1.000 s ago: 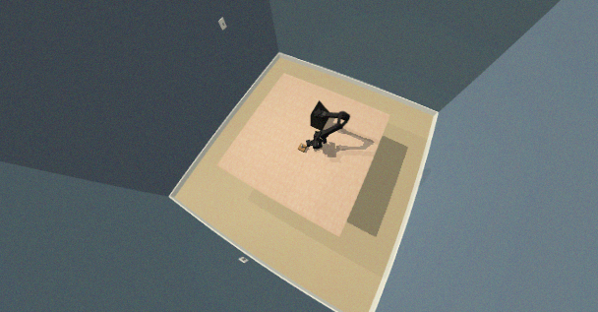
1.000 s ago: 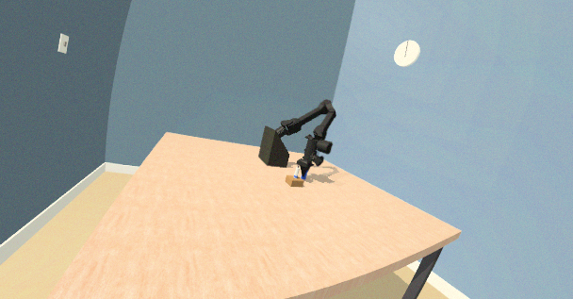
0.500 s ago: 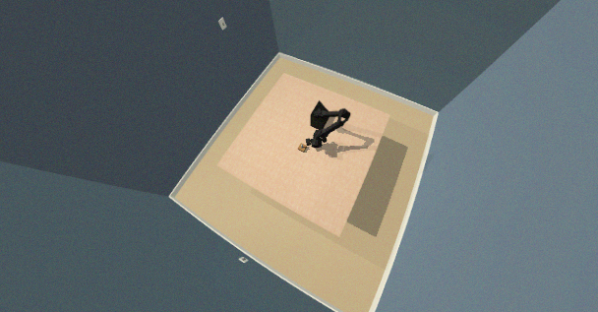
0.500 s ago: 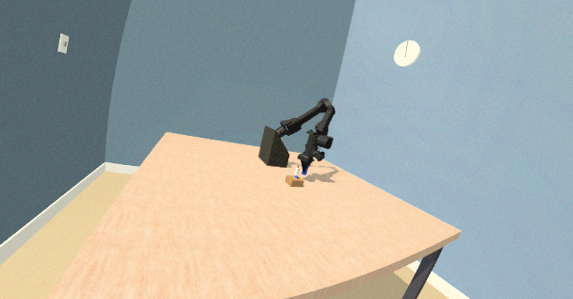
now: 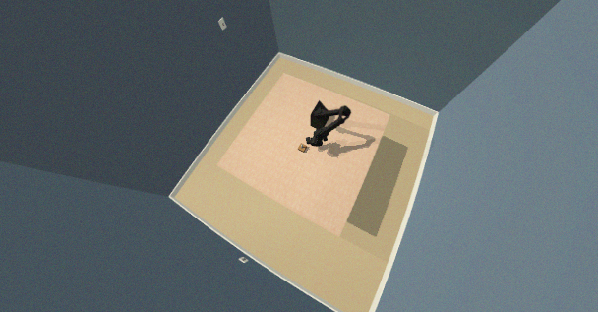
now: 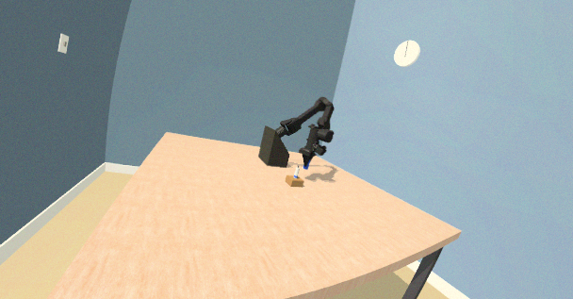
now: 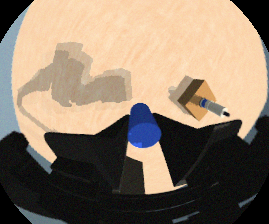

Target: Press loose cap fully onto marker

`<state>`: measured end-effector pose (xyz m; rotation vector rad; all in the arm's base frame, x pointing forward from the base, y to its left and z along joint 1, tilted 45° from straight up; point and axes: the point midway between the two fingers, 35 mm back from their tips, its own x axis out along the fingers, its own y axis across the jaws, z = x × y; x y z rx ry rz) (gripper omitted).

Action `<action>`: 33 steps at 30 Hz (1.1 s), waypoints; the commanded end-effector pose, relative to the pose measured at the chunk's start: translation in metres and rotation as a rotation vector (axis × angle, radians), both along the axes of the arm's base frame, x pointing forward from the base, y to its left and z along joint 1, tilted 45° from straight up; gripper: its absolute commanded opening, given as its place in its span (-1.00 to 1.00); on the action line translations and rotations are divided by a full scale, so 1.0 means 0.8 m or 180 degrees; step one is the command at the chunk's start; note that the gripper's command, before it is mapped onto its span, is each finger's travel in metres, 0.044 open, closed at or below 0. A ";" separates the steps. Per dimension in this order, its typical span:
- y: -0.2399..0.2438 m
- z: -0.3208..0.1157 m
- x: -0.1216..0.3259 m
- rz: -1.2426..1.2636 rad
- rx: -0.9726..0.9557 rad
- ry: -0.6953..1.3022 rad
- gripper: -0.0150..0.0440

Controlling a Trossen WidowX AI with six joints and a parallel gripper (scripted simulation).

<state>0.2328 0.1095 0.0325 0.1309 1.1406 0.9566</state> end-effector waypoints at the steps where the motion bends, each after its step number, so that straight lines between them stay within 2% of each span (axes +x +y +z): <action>1: -0.002 0.004 0.002 0.0007 0.0012 -0.0015 -0.49; 33: -0.097 -0.020 0.072 -0.0029 -0.0048 -0.0004 -0.49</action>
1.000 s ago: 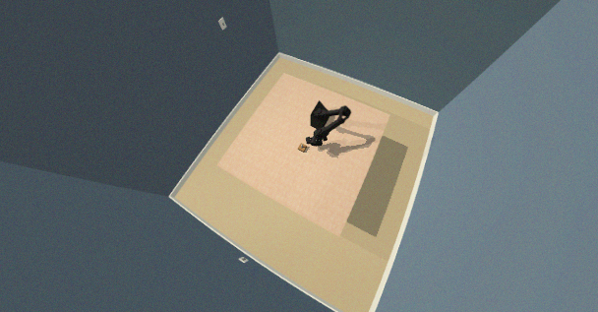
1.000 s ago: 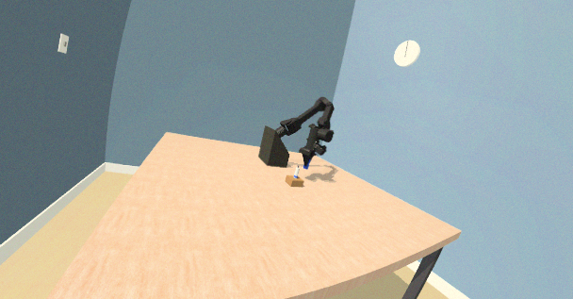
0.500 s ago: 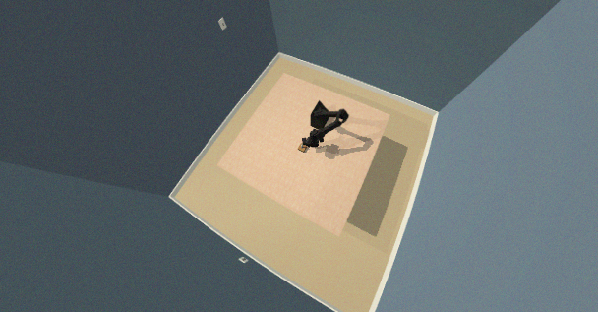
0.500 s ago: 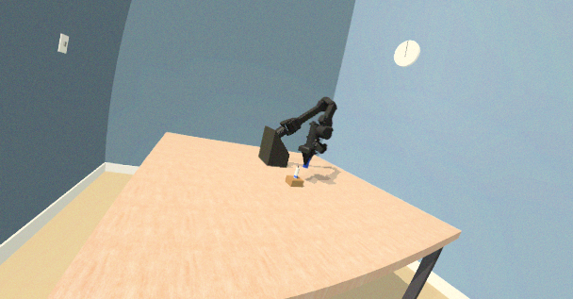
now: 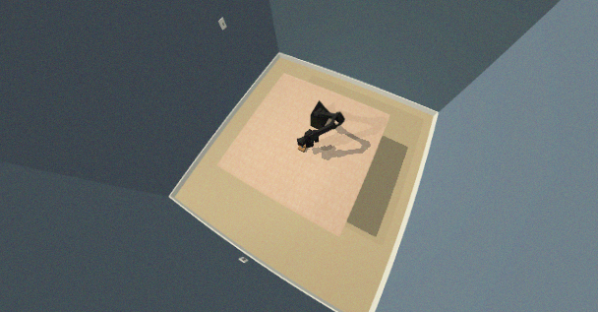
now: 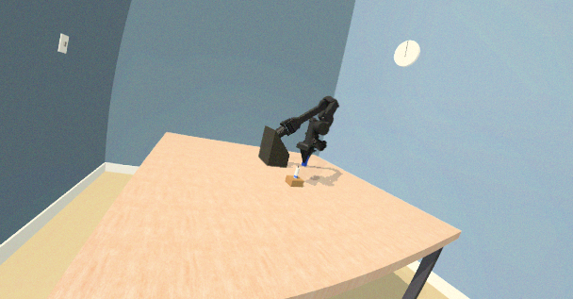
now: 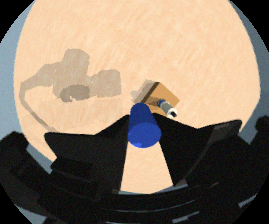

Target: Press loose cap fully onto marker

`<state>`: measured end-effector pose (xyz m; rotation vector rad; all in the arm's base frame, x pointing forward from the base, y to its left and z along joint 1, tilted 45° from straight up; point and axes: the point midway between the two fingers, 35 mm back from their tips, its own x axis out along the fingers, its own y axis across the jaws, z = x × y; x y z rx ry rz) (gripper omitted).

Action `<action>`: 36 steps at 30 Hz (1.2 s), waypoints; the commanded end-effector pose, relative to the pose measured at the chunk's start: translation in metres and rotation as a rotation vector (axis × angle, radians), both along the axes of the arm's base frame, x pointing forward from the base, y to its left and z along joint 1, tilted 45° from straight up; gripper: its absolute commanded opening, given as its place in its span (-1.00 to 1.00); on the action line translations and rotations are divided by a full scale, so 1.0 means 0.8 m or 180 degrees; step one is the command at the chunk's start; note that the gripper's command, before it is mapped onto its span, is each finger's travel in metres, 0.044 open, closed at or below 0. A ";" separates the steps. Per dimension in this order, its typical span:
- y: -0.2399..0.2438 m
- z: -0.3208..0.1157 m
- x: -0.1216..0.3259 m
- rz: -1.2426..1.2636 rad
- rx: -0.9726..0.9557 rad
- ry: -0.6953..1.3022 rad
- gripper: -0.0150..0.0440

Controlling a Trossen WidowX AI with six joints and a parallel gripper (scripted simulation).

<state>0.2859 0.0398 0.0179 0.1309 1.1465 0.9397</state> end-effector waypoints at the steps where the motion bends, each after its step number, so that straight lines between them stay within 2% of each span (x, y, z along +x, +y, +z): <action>1: -0.014 -0.003 0.008 0.0013 -0.0014 -0.0016 -0.49; 16: -0.066 -0.021 0.027 0.0049 0.0018 -0.0043 -0.49; 36: -0.047 -0.042 0.031 0.0049 0.0017 -0.0043 -0.49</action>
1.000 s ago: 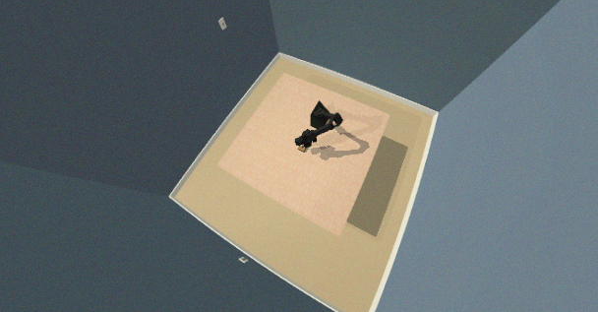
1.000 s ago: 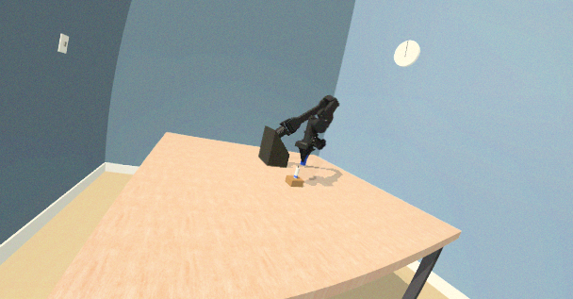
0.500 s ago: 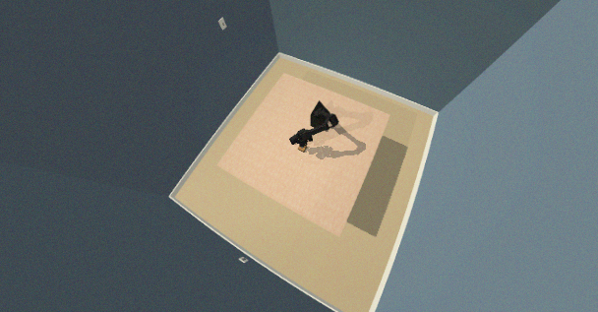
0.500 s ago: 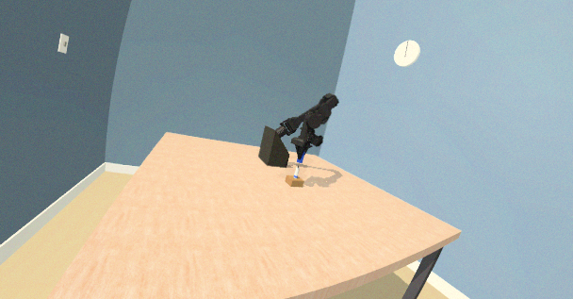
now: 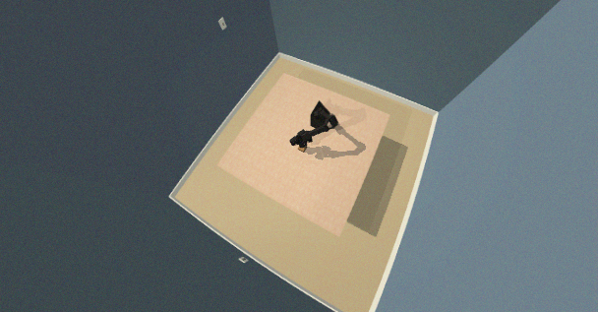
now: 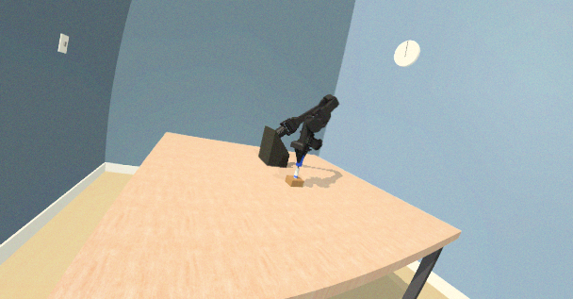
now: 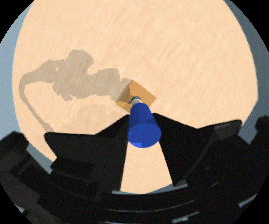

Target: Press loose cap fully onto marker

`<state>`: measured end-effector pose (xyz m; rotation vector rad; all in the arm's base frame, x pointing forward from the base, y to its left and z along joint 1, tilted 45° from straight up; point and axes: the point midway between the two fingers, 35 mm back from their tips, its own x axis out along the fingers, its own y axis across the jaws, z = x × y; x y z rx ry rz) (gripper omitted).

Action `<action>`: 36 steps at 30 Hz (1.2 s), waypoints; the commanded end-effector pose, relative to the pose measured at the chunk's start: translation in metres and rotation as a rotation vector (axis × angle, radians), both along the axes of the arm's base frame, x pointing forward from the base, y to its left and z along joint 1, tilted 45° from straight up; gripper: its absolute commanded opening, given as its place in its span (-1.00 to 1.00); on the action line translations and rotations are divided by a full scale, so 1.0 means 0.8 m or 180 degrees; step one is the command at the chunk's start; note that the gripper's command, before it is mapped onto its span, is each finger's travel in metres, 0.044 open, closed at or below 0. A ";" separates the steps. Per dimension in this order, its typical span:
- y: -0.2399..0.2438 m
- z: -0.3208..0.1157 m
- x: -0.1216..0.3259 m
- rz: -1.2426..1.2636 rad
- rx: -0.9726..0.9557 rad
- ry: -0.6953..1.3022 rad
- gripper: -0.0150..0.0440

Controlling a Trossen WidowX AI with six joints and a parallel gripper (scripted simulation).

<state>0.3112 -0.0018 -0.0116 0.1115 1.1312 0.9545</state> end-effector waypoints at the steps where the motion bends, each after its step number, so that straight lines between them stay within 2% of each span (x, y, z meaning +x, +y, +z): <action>1: 0.007 -0.006 -0.001 -0.0007 0.0018 0.0019 -0.49; 36: 0.057 -0.054 0.007 -0.0006 0.0030 0.0018 -0.49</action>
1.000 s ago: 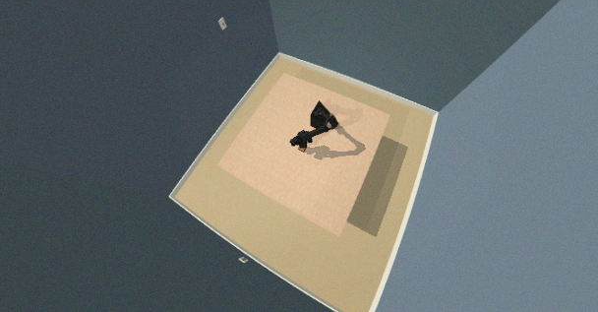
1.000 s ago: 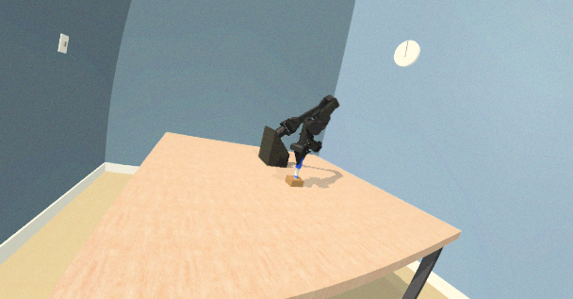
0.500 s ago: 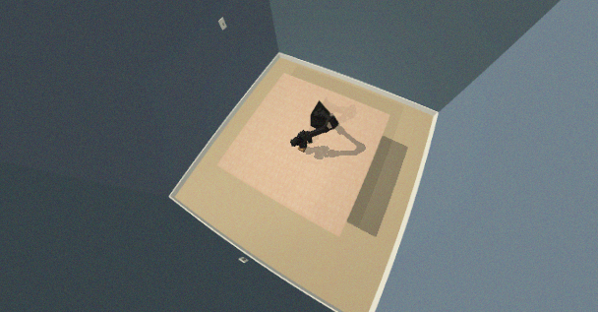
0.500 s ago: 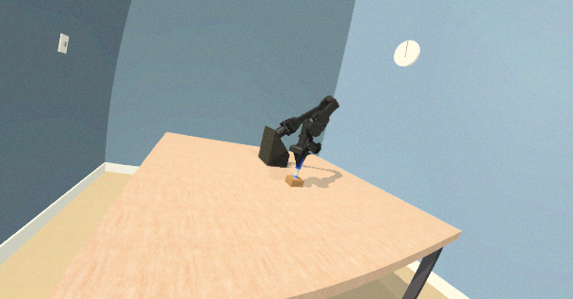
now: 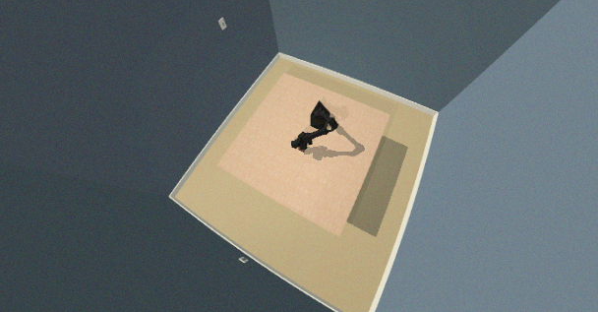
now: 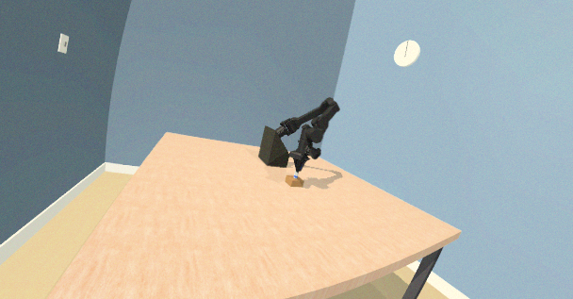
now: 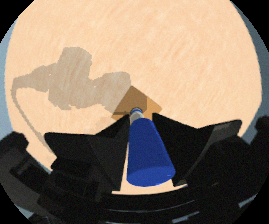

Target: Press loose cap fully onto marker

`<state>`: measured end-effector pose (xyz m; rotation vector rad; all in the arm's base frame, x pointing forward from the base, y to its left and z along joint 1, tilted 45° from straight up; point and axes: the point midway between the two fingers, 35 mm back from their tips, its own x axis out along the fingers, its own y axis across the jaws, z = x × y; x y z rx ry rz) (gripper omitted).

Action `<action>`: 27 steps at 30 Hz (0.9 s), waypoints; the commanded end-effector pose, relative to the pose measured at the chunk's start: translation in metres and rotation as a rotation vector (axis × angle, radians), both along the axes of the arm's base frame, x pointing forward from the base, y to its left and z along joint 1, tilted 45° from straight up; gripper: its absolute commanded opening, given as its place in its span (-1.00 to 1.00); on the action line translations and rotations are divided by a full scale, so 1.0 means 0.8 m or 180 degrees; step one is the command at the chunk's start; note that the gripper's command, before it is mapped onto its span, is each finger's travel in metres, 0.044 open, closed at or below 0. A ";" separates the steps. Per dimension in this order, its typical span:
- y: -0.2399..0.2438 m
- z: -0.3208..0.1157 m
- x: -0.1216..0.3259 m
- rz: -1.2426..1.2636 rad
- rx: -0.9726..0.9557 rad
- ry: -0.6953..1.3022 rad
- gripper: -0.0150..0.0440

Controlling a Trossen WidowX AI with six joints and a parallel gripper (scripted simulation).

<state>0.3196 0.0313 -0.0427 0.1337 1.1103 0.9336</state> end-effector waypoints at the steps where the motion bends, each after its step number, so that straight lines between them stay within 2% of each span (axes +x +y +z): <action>1: 0.018 -0.017 -0.003 0.0094 -0.0010 0.0054 -0.49; 27: 0.039 -0.033 0.003 0.0094 -0.0004 0.0054 -0.49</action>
